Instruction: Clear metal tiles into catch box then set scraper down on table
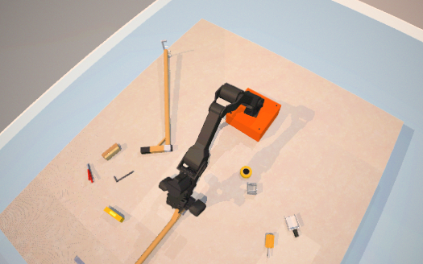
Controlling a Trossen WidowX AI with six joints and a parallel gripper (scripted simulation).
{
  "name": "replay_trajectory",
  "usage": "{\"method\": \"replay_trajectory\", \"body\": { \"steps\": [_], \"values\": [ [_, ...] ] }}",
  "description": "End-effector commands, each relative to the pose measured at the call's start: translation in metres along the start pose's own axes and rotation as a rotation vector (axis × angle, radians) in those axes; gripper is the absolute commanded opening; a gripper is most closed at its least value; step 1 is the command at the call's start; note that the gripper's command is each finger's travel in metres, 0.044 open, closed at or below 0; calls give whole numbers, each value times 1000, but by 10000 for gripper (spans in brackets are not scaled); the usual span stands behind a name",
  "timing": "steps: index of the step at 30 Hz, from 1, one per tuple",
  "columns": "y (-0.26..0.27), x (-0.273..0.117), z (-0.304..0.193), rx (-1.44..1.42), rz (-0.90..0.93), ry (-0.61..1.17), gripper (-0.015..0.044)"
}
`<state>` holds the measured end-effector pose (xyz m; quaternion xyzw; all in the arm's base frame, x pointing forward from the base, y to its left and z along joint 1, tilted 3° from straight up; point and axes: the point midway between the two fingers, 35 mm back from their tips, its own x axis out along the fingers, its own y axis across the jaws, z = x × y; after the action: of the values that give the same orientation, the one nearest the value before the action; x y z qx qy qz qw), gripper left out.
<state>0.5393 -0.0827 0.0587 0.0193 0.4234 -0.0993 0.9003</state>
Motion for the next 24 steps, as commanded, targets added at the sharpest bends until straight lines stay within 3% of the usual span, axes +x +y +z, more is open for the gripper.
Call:
{"method": "replay_trajectory", "body": {
  "steps": [1,24],
  "values": [
    [0,0,0,0,0,0,0],
    [0,1,1,-1,1,-4,0]
  ]
}}
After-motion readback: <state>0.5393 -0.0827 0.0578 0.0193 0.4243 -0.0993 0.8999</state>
